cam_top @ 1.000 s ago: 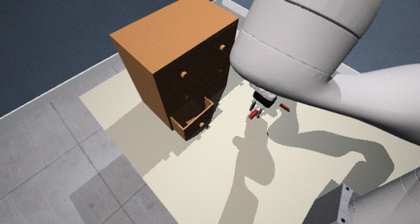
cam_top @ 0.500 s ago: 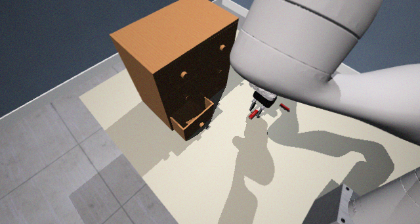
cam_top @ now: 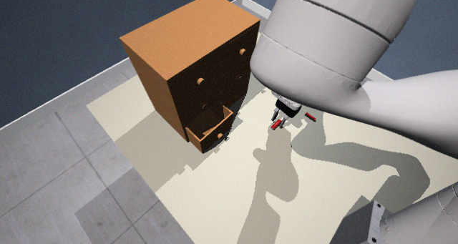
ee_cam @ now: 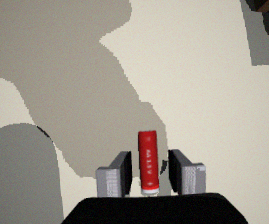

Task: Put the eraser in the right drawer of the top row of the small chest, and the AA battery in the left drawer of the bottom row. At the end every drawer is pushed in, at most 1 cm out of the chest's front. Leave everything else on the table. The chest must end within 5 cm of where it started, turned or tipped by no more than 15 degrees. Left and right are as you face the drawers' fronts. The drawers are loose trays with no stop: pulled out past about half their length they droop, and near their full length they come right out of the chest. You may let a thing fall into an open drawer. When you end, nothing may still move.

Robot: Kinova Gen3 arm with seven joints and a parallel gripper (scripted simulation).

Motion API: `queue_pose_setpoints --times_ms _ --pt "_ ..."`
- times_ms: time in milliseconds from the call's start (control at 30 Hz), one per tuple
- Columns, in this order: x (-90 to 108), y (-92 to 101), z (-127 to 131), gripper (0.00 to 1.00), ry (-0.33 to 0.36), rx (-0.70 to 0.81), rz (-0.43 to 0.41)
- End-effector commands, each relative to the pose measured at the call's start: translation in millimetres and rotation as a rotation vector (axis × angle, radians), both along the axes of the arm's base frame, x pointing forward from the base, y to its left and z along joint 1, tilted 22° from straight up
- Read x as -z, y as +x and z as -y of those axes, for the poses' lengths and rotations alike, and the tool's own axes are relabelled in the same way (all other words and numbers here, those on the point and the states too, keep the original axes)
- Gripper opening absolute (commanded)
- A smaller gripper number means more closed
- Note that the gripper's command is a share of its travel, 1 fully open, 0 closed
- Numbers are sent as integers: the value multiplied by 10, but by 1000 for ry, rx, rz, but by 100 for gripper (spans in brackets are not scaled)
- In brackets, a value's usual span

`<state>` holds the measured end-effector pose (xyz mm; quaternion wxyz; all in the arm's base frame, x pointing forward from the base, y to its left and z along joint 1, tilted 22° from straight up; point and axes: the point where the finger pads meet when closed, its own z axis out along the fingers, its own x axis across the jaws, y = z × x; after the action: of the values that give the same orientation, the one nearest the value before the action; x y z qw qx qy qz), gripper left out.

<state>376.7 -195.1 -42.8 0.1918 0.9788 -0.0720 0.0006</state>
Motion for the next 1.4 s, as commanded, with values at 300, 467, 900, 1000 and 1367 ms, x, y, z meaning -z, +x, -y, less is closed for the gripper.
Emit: queue_pose_setpoints --times_ms 300,467,900,1000,1367 --pt "177 -18 75 61 -3 -7 -3" --pt "192 -18 81 61 -3 -7 -3" --pt "192 -18 81 61 -3 -7 -3" --pt "192 -18 81 61 -3 -7 -3" --pt "192 -18 81 31 -3 -7 -3"
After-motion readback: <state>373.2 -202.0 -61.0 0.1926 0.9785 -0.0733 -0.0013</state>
